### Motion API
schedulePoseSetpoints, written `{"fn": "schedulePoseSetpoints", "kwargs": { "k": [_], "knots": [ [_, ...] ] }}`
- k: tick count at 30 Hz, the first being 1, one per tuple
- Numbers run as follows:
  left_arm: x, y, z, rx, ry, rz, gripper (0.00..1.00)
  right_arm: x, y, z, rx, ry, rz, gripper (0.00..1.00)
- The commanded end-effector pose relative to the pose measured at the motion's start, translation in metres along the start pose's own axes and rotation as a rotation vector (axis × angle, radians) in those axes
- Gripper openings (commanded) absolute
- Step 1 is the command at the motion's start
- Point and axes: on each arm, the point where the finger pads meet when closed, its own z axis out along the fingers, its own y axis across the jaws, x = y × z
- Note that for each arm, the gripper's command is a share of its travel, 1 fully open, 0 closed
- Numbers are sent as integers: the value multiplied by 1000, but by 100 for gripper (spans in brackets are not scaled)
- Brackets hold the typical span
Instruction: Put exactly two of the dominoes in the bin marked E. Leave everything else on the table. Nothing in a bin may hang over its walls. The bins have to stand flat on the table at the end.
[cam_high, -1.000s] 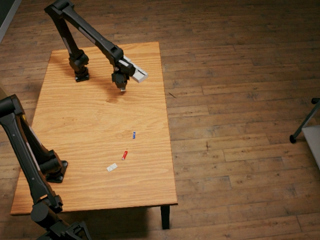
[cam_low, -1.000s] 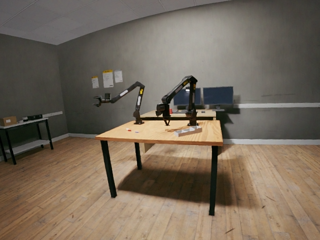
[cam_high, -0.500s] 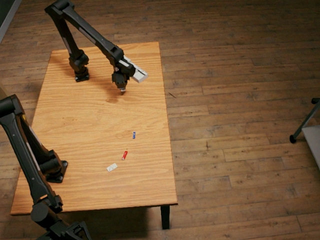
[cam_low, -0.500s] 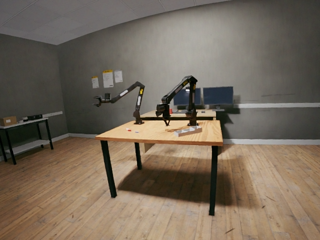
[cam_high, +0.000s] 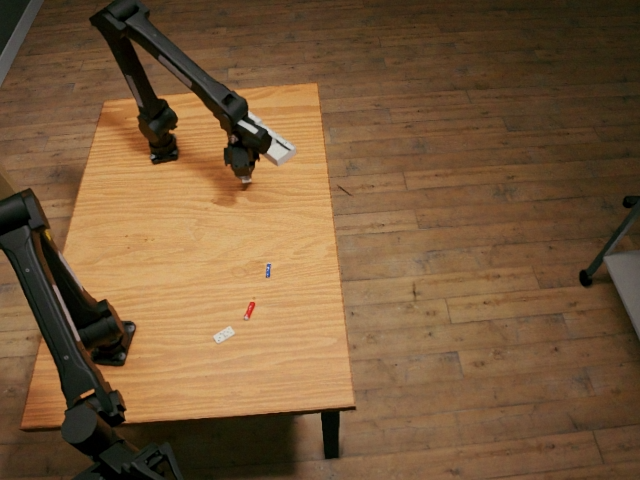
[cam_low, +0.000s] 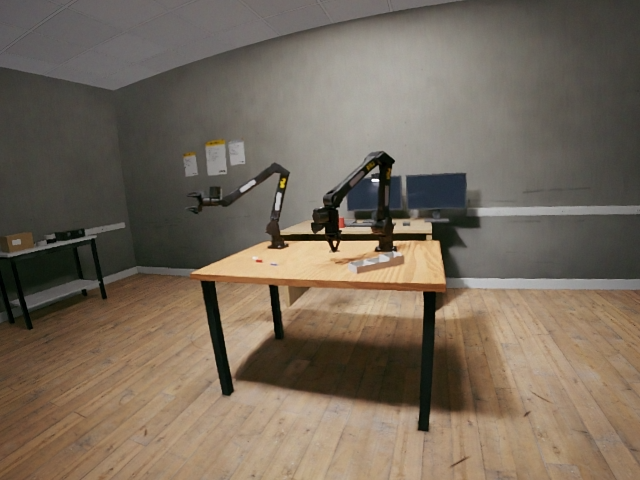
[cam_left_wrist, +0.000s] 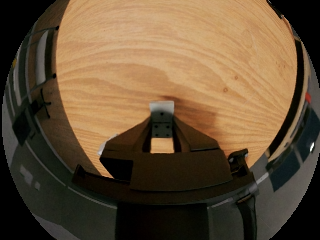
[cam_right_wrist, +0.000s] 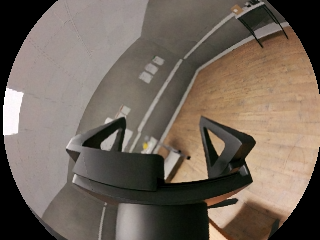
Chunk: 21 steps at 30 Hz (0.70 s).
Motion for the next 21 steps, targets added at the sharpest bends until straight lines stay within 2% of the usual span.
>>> {"fn": "schedulePoseSetpoints", "kwargs": {
  "k": [1, 6, 7, 8, 21],
  "knots": [
    [-17, 16, -16, -31, -23, -5, 20, -10, 6, 1, -10, -16, -10, 100],
    [-17, 16, -15, -30, -22, -5, 20, -10, 6, 1, -10, -16, -10, 100],
    [-10, 11, -12, -26, -21, -1, 20, -10, 6, 1, -10, -16, -10, 100],
    [-17, 16, -15, -28, -21, -5, 20, -10, 6, 1, -10, -16, -10, 100],
    [-17, 17, -16, -29, -21, -5, 20, -10, 6, 1, -10, -16, -10, 100]
  ]
}}
